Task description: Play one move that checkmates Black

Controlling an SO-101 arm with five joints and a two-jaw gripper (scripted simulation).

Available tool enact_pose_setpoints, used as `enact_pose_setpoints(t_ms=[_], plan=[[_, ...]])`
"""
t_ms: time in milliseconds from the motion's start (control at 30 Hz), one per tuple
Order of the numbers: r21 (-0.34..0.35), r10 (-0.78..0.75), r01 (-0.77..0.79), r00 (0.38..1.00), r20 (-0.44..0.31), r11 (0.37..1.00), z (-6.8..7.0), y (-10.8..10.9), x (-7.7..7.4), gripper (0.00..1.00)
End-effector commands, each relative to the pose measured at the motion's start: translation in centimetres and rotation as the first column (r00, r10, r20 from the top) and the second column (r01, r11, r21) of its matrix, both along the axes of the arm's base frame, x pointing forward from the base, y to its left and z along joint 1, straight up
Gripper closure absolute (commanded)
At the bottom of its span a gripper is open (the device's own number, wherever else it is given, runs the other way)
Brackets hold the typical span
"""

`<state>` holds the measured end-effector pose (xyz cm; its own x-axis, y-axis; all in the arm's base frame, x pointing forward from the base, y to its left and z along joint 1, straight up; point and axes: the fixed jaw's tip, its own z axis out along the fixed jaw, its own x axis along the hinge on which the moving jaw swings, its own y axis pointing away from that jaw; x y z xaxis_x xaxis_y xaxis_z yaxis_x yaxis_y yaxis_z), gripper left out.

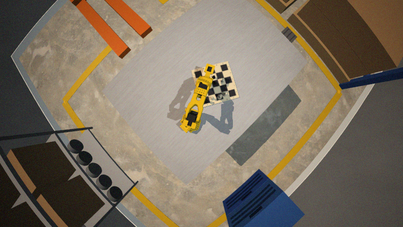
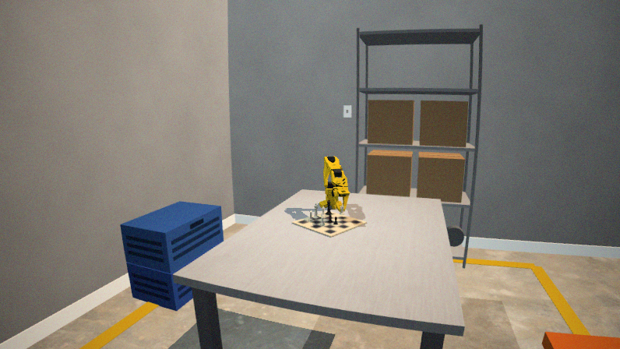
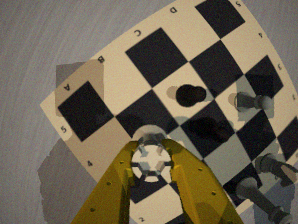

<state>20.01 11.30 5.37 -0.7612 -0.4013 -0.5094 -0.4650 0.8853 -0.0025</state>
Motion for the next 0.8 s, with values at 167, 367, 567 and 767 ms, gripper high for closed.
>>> enact_pose_setpoints(t_ms=[167,367,567,767], plan=[[0.005,-0.007,0.007,1.0,0.013,1.0,2.1,-0.2,0.2,1.0],[0.005,-0.007,0.007,1.0,0.013,1.0,3.0,-0.2,0.2,1.0],[0.005,-0.007,0.007,1.0,0.013,1.0,3.2,-0.2,0.2,1.0],[0.005,-0.005,0.005,1.0,0.013,1.0,3.2,-0.2,0.1,1.0]])
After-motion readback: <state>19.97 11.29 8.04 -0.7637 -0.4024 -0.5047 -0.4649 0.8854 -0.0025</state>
